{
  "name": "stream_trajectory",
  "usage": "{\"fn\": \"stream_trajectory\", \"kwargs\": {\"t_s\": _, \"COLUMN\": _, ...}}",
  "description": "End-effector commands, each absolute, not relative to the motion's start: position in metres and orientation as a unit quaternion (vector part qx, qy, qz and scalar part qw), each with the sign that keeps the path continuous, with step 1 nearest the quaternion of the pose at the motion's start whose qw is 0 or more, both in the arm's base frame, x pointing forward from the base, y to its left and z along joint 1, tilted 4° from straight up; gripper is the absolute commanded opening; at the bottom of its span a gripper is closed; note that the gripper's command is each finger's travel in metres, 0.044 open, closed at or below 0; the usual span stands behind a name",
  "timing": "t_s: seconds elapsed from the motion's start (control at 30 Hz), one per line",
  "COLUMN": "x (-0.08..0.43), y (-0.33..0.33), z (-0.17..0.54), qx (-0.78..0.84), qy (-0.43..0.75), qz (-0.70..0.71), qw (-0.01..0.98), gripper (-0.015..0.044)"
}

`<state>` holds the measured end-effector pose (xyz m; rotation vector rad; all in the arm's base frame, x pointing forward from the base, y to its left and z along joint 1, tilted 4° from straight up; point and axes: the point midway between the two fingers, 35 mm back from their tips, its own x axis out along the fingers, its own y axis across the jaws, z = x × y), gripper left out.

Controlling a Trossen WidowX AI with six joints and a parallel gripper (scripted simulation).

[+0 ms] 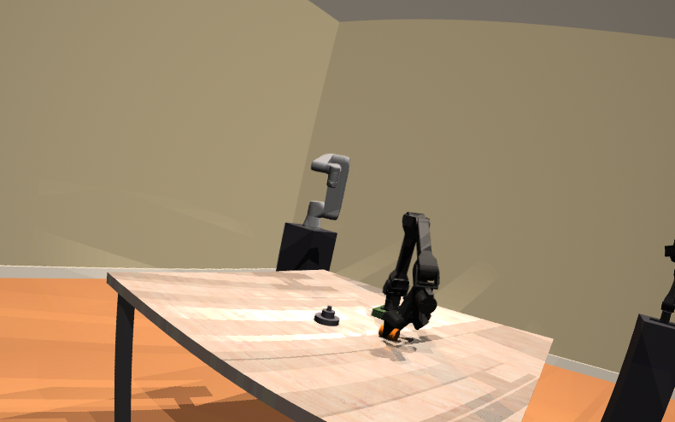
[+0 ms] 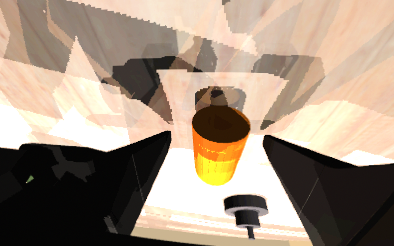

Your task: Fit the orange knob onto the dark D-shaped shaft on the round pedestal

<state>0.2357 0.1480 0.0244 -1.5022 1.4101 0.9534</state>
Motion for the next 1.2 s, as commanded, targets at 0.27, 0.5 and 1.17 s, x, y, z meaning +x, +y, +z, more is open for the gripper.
{"fn": "stream_trajectory", "kwargs": {"t_s": 0.27, "x": 0.2361, "y": 0.1470, "z": 0.0235, "qx": -0.603, "qy": 0.562, "qz": 0.380, "qw": 0.420, "gripper": 0.0240}}
{"fn": "stream_trajectory", "kwargs": {"t_s": 0.5, "x": 0.2361, "y": 0.1470, "z": 0.0235, "qx": -0.603, "qy": 0.562, "qz": 0.380, "qw": 0.420, "gripper": 0.0213}}
{"fn": "stream_trajectory", "kwargs": {"t_s": 1.17, "x": 0.2356, "y": 0.1375, "z": 0.0322, "qx": -0.559, "qy": 0.517, "qz": 0.439, "qw": 0.477, "gripper": 0.0179}}
